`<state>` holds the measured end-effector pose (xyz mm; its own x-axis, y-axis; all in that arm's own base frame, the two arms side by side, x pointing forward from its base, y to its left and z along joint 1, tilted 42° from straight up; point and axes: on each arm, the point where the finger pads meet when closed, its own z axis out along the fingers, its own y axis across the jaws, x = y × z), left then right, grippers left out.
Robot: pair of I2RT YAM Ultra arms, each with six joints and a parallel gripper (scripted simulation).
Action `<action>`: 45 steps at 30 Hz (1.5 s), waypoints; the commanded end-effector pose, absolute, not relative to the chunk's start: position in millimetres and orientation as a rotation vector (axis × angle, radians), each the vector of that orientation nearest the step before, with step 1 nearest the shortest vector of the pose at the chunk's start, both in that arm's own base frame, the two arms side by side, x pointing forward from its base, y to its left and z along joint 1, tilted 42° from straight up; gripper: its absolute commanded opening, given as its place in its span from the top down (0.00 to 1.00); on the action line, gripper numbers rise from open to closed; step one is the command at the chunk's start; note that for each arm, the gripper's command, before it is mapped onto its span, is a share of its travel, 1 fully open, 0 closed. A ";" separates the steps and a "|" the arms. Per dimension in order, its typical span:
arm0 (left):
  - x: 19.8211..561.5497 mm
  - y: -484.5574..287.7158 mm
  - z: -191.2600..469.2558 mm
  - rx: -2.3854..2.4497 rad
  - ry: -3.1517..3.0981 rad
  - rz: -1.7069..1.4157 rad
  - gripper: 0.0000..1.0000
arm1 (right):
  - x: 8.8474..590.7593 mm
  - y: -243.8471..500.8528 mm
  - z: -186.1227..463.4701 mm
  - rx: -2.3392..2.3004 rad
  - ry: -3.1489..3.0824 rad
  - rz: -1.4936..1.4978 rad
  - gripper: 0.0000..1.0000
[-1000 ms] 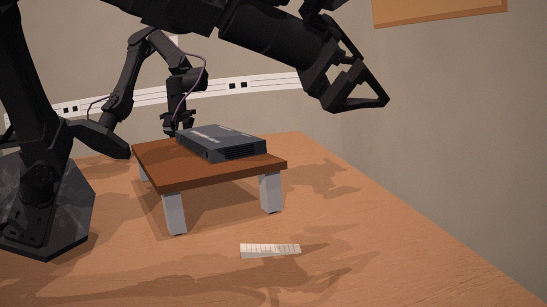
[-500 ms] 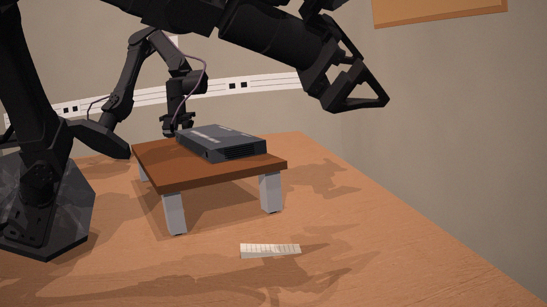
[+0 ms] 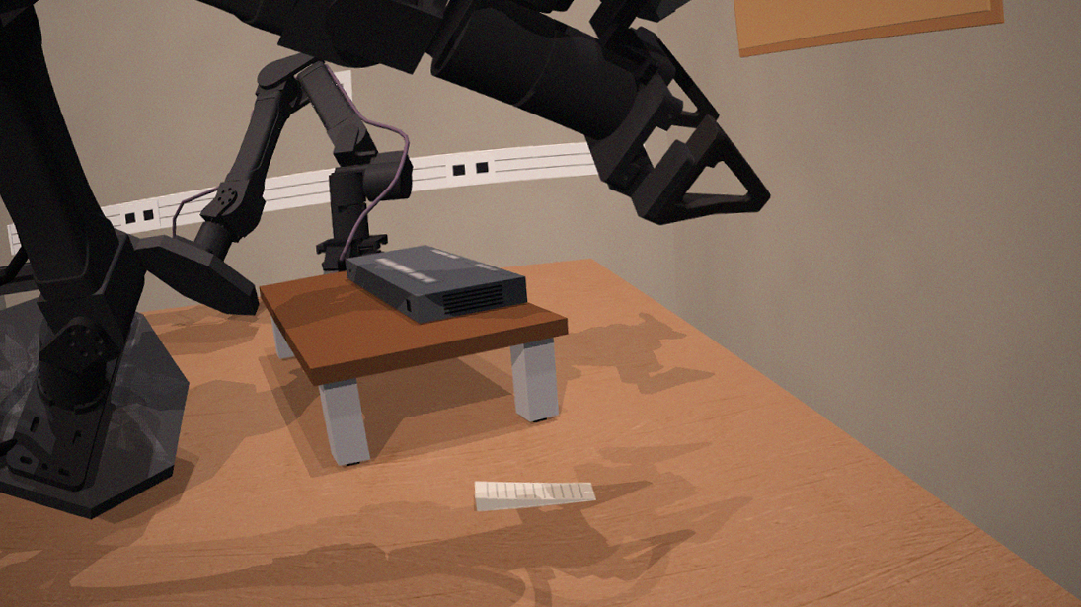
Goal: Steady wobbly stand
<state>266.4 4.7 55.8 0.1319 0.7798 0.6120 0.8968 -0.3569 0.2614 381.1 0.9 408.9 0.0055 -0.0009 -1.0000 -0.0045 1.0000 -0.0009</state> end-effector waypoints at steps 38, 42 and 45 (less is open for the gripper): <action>287.7 -0.7 55.2 -2.285 -1.699 -1.075 1.00 | 367.8 13.6 443.5 -0.036 1.471 0.037 0.00; 281.5 -0.6 54.3 -2.279 -1.690 -1.056 1.00 | 367.8 13.6 443.5 -0.036 1.471 0.037 0.00; 281.8 0.1 60.7 -2.261 -1.684 -1.082 1.00 | 367.8 13.6 443.5 -0.036 1.471 0.037 0.00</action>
<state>276.9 10.1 43.7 0.1385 0.7832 0.6061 0.8890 -0.3680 0.2724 381.1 0.9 408.9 0.0055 -0.0009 -1.0000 -0.0045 1.0000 -0.0009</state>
